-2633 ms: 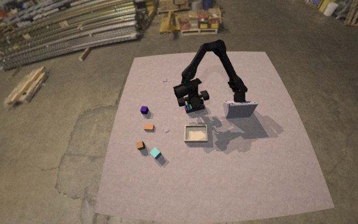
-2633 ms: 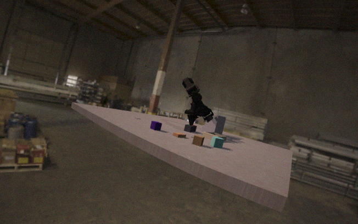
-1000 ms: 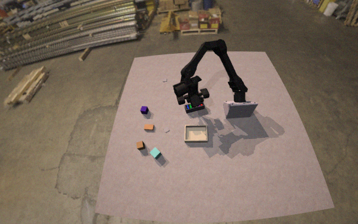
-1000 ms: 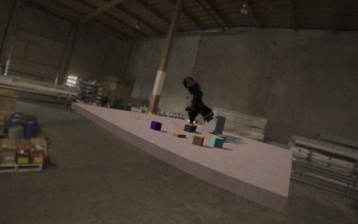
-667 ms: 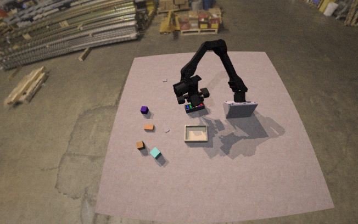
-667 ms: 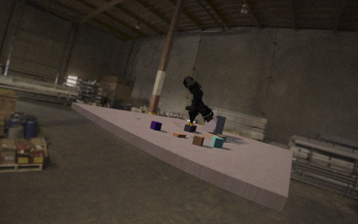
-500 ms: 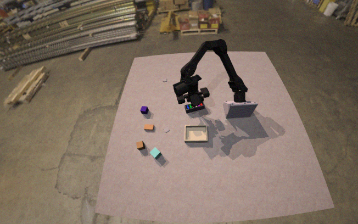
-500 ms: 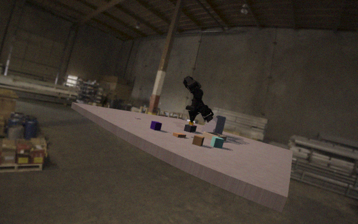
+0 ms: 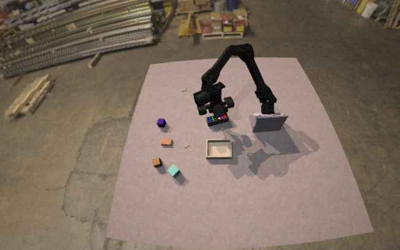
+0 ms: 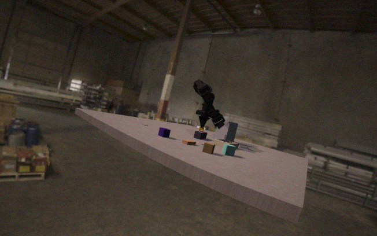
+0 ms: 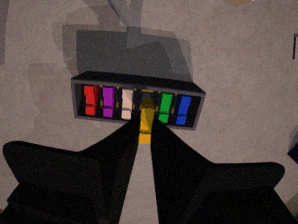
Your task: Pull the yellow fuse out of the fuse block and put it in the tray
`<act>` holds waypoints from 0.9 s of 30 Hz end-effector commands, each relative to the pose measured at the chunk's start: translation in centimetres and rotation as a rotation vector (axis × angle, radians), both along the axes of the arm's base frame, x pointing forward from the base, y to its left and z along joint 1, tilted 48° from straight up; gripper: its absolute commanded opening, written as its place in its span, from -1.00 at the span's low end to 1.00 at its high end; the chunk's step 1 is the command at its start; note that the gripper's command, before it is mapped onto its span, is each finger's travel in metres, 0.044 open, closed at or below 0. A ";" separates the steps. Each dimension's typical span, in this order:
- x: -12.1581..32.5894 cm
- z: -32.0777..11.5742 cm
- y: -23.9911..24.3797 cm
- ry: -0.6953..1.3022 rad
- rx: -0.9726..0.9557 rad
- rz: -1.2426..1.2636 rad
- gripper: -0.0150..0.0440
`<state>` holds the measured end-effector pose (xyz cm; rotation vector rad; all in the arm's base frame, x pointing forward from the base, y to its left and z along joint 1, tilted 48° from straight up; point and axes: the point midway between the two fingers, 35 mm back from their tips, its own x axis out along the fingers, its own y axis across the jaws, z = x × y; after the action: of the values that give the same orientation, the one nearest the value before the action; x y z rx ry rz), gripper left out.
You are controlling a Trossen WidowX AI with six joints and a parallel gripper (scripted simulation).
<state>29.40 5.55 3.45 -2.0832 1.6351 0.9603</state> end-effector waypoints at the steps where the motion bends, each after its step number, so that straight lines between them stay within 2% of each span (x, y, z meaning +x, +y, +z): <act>1: -0.1 0.1 0.2 0.000 0.005 -0.006 -0.49; 21: -0.4 1.8 1.9 0.000 0.005 -0.006 -0.49; 27: -0.1 0.6 3.4 0.001 0.010 -0.005 -0.49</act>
<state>29.26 8.00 4.99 -2.0795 1.6268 0.9551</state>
